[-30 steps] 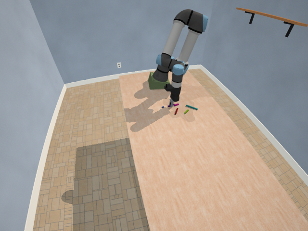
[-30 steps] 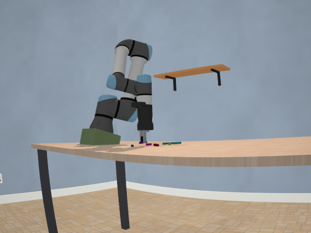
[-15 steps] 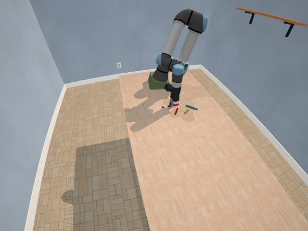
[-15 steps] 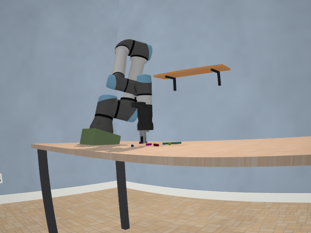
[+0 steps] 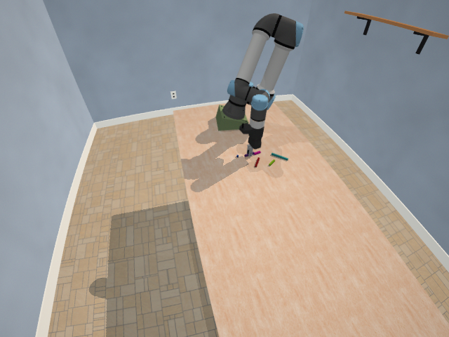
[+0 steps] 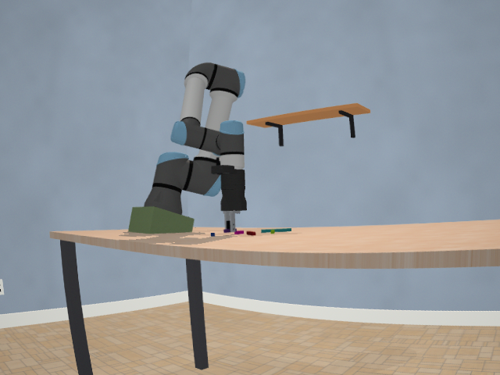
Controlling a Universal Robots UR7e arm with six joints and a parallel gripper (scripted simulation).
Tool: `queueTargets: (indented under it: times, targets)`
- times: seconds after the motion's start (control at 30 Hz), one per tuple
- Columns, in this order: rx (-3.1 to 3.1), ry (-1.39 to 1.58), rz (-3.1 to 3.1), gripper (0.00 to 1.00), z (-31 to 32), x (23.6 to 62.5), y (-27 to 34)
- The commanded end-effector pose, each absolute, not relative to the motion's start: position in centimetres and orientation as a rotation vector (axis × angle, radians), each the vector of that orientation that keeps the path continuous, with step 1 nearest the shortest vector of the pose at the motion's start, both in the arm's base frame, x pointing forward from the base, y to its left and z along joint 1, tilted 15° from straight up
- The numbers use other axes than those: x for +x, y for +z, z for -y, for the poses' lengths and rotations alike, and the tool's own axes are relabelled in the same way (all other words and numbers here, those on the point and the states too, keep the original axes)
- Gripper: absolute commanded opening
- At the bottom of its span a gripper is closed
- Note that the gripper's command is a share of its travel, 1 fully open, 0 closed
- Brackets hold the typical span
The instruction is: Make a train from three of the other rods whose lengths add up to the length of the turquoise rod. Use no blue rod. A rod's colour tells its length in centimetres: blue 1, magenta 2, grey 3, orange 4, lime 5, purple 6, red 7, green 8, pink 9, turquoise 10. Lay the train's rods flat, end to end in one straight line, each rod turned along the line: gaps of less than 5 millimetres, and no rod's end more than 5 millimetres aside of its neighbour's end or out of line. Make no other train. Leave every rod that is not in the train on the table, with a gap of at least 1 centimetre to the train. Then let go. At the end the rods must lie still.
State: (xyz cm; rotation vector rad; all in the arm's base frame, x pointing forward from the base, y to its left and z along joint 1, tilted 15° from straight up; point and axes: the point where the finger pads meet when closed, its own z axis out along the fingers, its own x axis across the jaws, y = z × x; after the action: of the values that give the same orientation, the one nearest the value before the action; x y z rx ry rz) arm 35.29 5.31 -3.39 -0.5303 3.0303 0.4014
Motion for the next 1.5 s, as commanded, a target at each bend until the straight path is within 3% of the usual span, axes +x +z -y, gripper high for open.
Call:
queueTargets:
  times: [0.0,1.47]
  targets:
    - [-0.53,0.401,-3.03,0.24,-5.4,35.31,-3.77]
    - [-0.53,0.401,-3.03,0.24,-5.51,35.31,-4.16]
